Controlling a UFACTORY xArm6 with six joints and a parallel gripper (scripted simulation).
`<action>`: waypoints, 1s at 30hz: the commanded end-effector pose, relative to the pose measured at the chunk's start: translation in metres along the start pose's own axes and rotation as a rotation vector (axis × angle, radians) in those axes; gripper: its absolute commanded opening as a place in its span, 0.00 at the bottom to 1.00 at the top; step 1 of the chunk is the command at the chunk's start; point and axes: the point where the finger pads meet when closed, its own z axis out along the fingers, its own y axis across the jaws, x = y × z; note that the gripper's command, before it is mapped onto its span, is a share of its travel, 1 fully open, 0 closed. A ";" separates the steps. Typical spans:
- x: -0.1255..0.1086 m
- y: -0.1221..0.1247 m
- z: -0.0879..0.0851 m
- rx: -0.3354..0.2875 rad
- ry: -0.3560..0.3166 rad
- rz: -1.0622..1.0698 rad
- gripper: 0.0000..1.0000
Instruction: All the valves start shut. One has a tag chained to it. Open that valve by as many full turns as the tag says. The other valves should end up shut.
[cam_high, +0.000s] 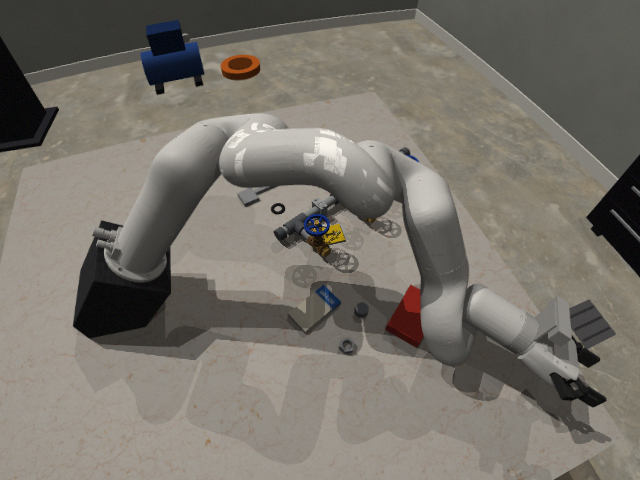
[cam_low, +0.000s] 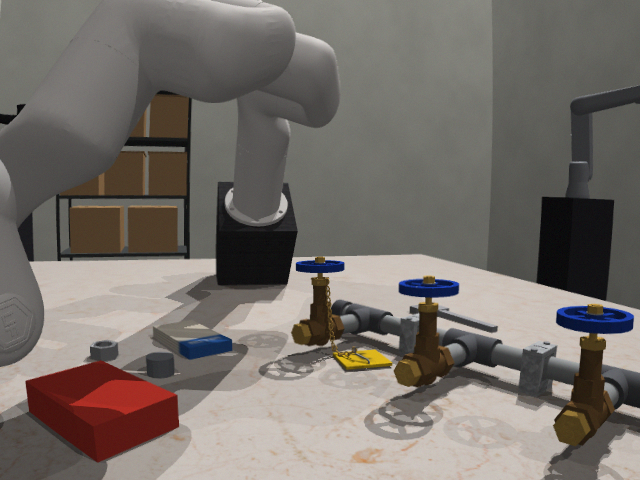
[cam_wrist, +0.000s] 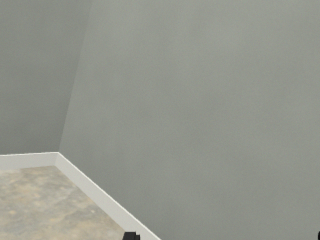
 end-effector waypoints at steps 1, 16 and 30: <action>0.003 0.000 0.000 0.000 0.004 0.001 1.00; 0.003 0.000 0.000 0.000 0.004 0.001 1.00; 0.033 -0.120 -0.041 0.220 -0.190 0.044 1.00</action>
